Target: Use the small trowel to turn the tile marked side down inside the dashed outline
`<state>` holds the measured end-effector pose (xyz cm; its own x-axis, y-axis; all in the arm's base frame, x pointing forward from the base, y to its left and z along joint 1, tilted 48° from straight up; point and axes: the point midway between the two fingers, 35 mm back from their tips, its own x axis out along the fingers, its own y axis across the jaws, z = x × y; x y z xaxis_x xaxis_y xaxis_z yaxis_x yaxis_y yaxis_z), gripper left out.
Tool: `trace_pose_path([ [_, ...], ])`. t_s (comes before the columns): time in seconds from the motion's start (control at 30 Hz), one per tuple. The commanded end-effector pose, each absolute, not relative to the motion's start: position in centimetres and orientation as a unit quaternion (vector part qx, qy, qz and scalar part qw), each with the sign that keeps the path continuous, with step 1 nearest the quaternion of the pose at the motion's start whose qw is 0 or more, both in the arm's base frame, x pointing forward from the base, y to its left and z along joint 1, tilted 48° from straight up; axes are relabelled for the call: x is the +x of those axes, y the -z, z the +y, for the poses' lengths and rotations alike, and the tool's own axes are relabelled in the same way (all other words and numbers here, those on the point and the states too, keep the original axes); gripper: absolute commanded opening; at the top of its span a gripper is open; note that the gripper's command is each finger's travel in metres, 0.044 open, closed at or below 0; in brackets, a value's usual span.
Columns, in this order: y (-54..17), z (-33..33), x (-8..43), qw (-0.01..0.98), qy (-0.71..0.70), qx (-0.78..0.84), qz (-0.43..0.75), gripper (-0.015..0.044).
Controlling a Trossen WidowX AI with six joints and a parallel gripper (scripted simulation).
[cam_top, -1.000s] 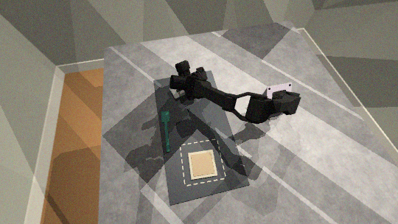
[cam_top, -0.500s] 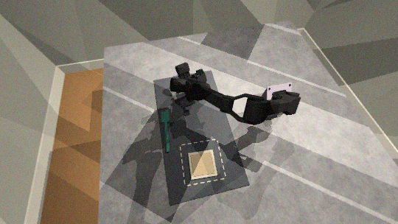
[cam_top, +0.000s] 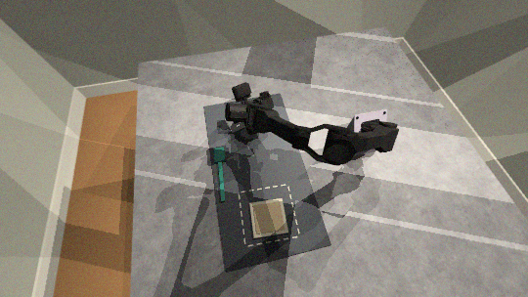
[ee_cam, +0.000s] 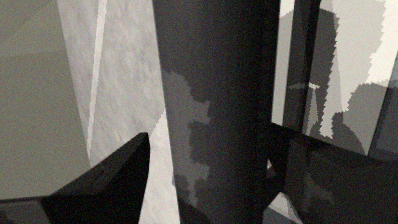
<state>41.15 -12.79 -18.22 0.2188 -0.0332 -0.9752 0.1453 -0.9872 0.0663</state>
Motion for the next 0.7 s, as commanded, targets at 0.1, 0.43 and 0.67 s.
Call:
trace_pose_path([
  [0.1,17.5,-12.8,41.1,0.071,0.624,0.778,0.033,0.03],
  [0.43,13.0,-12.6,40.0,0.071,0.624,0.777,0.036,0.03],
  [0.67,9.4,-14.8,38.2,0.072,0.624,0.777,0.035,0.03],
])
